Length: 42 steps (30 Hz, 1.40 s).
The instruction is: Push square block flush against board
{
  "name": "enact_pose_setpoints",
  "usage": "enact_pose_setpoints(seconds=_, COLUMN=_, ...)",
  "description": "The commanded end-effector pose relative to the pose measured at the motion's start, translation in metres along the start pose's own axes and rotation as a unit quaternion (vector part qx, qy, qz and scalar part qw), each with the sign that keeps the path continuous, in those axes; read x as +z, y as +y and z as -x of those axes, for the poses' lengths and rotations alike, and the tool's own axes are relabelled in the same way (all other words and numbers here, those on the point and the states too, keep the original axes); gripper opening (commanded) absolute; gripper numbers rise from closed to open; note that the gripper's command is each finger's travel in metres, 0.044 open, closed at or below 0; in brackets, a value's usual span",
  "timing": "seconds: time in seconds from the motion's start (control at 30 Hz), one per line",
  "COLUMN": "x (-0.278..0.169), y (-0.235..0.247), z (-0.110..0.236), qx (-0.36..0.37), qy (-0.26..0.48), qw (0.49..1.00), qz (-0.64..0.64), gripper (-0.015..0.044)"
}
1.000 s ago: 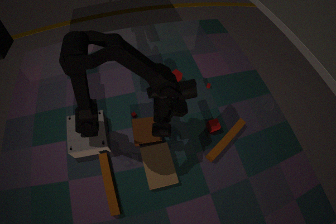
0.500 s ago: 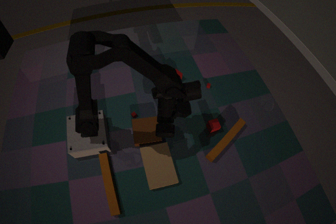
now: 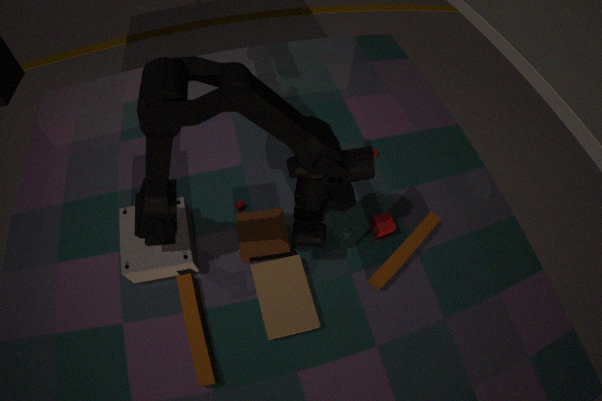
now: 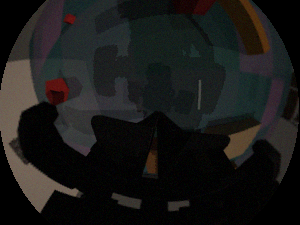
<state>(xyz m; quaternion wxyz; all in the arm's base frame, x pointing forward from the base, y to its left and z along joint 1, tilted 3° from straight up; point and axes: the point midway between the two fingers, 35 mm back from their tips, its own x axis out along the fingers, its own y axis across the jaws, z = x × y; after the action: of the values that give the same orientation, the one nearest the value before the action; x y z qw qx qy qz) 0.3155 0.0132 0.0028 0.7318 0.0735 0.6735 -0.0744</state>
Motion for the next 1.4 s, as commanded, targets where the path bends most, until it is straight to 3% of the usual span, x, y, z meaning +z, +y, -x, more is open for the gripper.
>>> enact_pose_setpoints(seconds=0.0, x=0.007, y=0.000, z=-0.001, qx=0.000, qy=0.001, qw=1.000, qz=0.002, gripper=0.0000)
enact_pose_setpoints(seconds=0.07, x=0.004, y=0.000, z=0.003, qx=0.000, qy=0.000, qw=1.000, qz=0.000, gripper=0.0000)
enact_pose_setpoints(seconds=0.2, x=0.004, y=0.000, z=0.051, qx=0.000, qy=0.001, qw=1.000, qz=0.002, gripper=0.0000)
enact_pose_setpoints(seconds=0.43, x=0.009, y=-0.009, z=0.054, qx=-0.001, qy=0.001, qw=1.000, qz=0.009, gripper=0.0000)
enact_pose_setpoints(seconds=0.67, x=0.047, y=-0.114, z=0.056, qx=-0.006, qy=0.000, qw=0.996, qz=0.086, gripper=0.0000)
enact_pose_setpoints(seconds=0.87, x=0.050, y=-0.207, z=0.057, qx=-0.011, qy=0.000, qw=0.989, qz=0.146, gripper=0.0000)
enact_pose_setpoints(seconds=1.13, x=0.050, y=-0.211, z=0.054, qx=-0.012, qy=0.000, qw=0.989, qz=0.148, gripper=0.0000)
enact_pose_setpoints(seconds=1.27, x=0.051, y=-0.211, z=0.006, qx=-0.011, qy=0.000, qw=0.989, qz=0.148, gripper=0.0000)
enact_pose_setpoints(seconds=1.37, x=0.051, y=-0.211, z=0.003, qx=-0.011, qy=0.000, qw=0.989, qz=0.148, gripper=0.0000)
